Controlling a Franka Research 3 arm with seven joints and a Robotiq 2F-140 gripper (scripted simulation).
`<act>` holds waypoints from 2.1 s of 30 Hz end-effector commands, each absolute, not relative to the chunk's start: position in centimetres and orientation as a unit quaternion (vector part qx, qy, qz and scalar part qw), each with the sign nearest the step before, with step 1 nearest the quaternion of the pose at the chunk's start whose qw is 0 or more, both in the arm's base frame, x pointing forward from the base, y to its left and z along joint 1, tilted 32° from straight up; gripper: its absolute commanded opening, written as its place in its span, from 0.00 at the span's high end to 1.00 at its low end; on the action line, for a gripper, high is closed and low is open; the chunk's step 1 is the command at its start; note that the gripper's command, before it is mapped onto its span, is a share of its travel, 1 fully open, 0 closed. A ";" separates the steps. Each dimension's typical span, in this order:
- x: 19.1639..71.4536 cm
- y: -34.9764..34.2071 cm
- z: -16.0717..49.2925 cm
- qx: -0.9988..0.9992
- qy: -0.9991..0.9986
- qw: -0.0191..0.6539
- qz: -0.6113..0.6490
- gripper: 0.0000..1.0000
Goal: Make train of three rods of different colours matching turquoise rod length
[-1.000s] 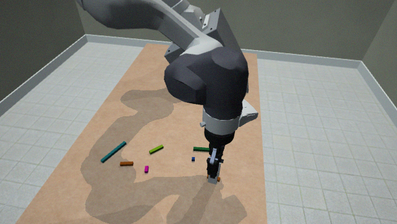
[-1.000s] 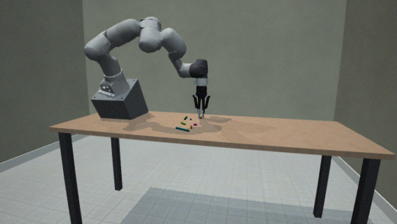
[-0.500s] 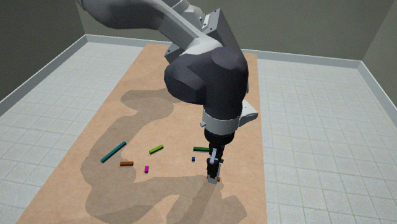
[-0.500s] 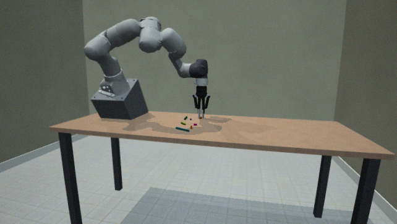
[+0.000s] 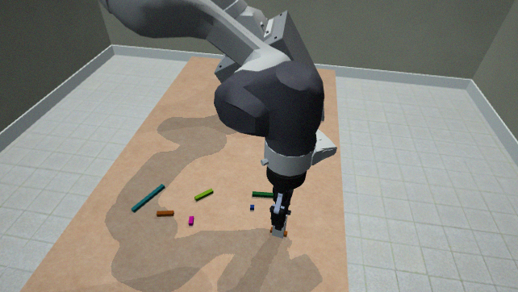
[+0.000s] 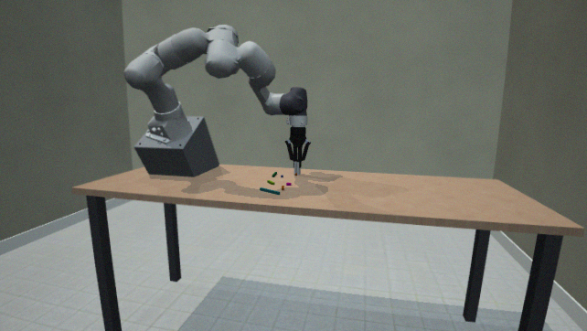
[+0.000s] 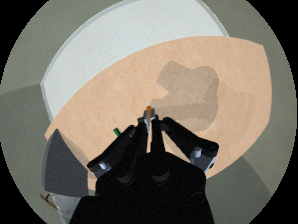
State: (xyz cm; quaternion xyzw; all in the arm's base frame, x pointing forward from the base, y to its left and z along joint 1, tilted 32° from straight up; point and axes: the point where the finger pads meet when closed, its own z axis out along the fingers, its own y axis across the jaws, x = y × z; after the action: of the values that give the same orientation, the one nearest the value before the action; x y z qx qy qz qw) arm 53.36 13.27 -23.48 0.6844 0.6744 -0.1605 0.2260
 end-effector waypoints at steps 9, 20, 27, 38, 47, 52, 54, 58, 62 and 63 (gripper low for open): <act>53.5 13.2 -23.6 0.684 0.675 0.227 -0.159 0.97; 53.5 13.2 -23.5 0.684 0.675 0.227 -0.159 0.97; 53.4 13.6 -22.8 0.684 0.675 0.227 -0.159 0.97; 52.8 17.5 -16.5 0.684 0.675 0.227 -0.159 0.97; 52.7 18.4 -15.1 0.684 0.675 0.227 -0.159 0.97; 52.7 18.4 -15.1 0.684 0.675 0.227 -0.159 0.97; 52.6 18.3 -15.0 0.683 0.676 0.226 -0.160 0.97; 51.2 14.2 -12.4 0.633 0.724 0.214 -0.173 0.97; 49.9 11.6 -11.0 0.602 0.749 0.207 -0.183 0.97; 49.6 11.1 -10.7 0.596 0.754 0.205 -0.185 0.97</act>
State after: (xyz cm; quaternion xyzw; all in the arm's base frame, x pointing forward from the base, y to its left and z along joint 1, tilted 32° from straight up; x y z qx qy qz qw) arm 50.18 12.49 -11.89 0.6497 0.7030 -0.1826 0.2241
